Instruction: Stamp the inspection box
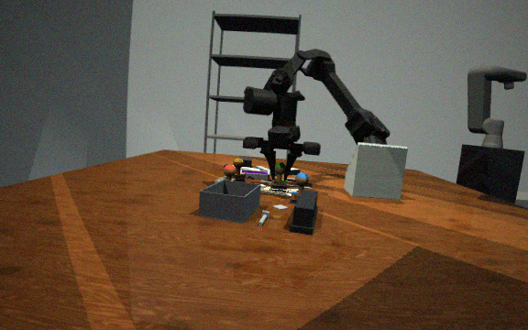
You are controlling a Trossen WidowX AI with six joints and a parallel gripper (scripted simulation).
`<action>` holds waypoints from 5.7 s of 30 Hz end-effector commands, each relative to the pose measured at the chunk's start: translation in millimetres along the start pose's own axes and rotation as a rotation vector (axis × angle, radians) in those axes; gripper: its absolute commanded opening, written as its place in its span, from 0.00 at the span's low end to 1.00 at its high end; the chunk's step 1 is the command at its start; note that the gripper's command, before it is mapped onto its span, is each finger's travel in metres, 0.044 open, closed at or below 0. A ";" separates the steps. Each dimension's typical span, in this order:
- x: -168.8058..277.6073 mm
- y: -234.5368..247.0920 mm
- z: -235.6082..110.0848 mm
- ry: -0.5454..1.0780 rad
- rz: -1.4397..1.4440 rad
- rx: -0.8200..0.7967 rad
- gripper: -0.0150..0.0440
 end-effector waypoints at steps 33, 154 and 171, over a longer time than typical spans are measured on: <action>1.1 1.6 6.5 0.007 -0.006 -0.002 0.25; 143.9 38.6 -68.9 -0.002 -0.007 -0.002 0.25; 178.8 65.2 -61.7 0.011 -0.004 -0.006 0.25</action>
Point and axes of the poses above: the point midway between the two fingers, 35 mm back from their tips, its own z axis out along the fingers, its own y axis across the jaws, x = y × z, the point moved 3 cm from there along -z, back along the fingers, and after that the axes turned 12 degrees about -z, right-handed, at the moved point
